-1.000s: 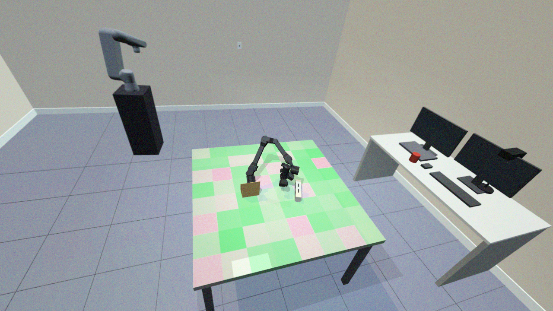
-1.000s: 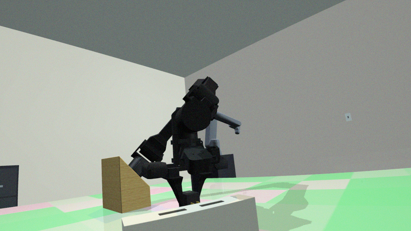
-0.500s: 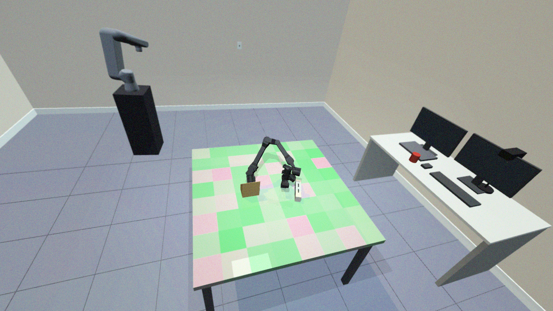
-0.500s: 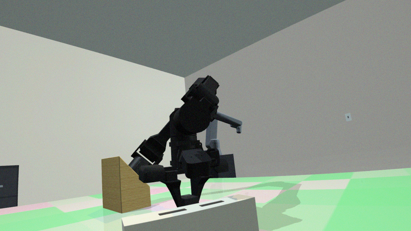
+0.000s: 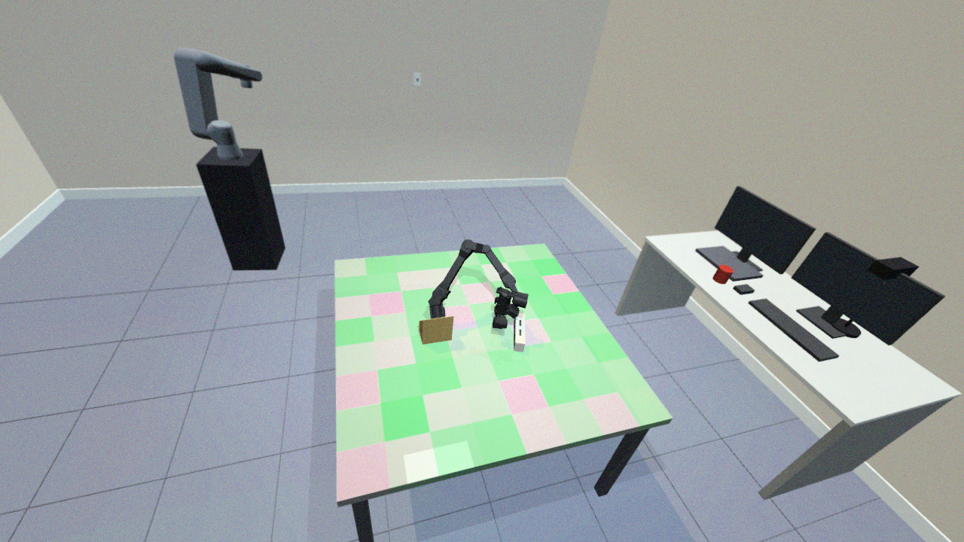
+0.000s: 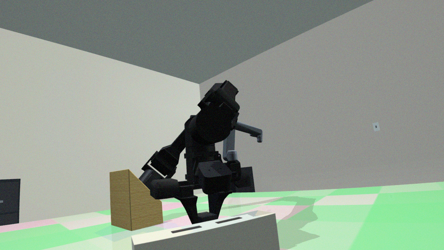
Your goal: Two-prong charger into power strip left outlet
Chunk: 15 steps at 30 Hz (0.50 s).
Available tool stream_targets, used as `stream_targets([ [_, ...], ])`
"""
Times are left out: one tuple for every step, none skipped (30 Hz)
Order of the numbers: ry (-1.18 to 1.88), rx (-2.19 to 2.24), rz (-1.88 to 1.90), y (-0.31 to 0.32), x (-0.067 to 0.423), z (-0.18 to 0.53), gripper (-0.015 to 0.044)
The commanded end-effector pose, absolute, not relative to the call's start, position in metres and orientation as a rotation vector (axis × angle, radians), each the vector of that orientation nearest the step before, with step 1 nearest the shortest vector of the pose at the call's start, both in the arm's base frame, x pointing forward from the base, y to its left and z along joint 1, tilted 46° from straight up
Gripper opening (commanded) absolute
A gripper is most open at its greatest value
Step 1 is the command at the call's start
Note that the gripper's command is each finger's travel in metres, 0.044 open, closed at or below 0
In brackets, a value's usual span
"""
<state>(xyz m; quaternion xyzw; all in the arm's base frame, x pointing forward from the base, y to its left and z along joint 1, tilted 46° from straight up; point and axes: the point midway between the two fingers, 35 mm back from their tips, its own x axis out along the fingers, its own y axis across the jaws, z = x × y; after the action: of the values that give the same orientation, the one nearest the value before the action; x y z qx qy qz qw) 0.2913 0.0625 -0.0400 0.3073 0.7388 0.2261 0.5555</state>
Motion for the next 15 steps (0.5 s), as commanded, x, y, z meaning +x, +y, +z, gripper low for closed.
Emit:
stream_targets([
  [1.746, 0.729, 0.526, 0.061, 0.297, -0.041, 0.0],
  [1.746, 0.729, 0.526, 0.061, 0.298, -0.042, 0.0],
  [1.746, 0.73, 0.526, 0.061, 0.299, -0.042, 0.0],
  [1.746, 0.73, 0.526, 0.061, 0.3, -0.042, 0.0],
  [1.746, 0.73, 0.525, 0.061, 0.301, -0.043, 0.0],
  [1.746, 0.73, 0.525, 0.061, 0.302, -0.043, 0.0],
  [1.746, 0.731, 0.525, 0.061, 0.303, -0.044, 0.0],
  [1.746, 0.731, 0.524, 0.061, 0.304, -0.044, 0.0],
  [1.746, 0.731, 0.524, 0.06, 0.305, -0.044, 0.0],
  [1.746, 0.731, 0.524, 0.06, 0.306, -0.045, 0.0],
  [1.746, 0.732, 0.524, 0.06, 0.307, -0.045, 0.0],
  [1.746, 0.732, 0.523, 0.06, 0.308, -0.046, 0.0],
  [1.747, 0.732, 0.523, 0.06, 0.309, -0.046, 0.0],
  [1.747, 0.732, 0.523, 0.06, 0.31, -0.046, 0.0],
  [1.747, 0.733, 0.522, 0.06, 0.311, -0.047, 0.0],
])
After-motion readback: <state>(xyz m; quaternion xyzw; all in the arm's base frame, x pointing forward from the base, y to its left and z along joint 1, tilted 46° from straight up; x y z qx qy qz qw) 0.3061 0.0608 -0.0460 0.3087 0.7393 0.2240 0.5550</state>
